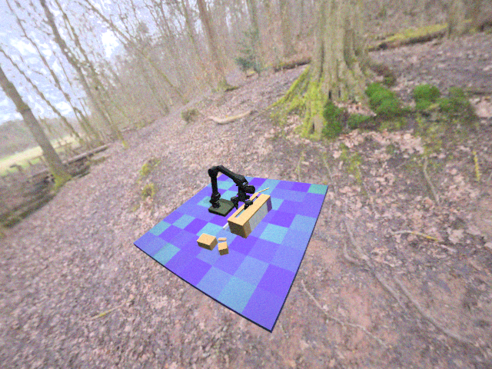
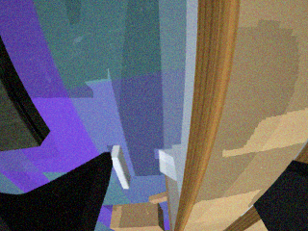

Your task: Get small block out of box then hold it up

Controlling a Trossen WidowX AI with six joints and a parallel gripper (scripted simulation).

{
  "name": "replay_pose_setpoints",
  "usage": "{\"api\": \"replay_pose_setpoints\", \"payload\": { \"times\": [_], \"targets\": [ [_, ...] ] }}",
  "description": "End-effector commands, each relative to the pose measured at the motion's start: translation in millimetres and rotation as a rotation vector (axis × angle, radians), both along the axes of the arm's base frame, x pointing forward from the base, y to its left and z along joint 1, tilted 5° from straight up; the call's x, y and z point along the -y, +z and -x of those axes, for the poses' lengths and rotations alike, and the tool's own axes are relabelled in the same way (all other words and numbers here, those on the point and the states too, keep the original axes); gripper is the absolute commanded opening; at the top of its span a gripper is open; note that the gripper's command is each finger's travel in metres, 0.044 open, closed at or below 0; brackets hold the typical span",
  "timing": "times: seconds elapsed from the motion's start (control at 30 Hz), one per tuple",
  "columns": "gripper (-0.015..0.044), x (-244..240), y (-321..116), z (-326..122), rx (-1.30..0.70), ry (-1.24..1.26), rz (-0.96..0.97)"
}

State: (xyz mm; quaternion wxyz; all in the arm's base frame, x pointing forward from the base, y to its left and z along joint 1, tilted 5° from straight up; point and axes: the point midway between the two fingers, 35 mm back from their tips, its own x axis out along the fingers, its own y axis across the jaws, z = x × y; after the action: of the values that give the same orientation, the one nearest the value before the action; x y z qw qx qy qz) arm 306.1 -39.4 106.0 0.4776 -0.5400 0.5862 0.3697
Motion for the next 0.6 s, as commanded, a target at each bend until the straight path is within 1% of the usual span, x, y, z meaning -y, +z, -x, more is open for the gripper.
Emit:
{"api": "replay_pose_setpoints", "payload": {
  "times": [0.0,0.3,0.57],
  "targets": [
    [0.04,-1.7,-0.4,0.3,-0.002,0.003,0.002],
    [0.04,-7.5,0.0,-0.4,-0.002,0.003,0.001],
    [0.04,-0.8,-0.4,0.5,-0.002,0.003,0.002]
  ]
}}
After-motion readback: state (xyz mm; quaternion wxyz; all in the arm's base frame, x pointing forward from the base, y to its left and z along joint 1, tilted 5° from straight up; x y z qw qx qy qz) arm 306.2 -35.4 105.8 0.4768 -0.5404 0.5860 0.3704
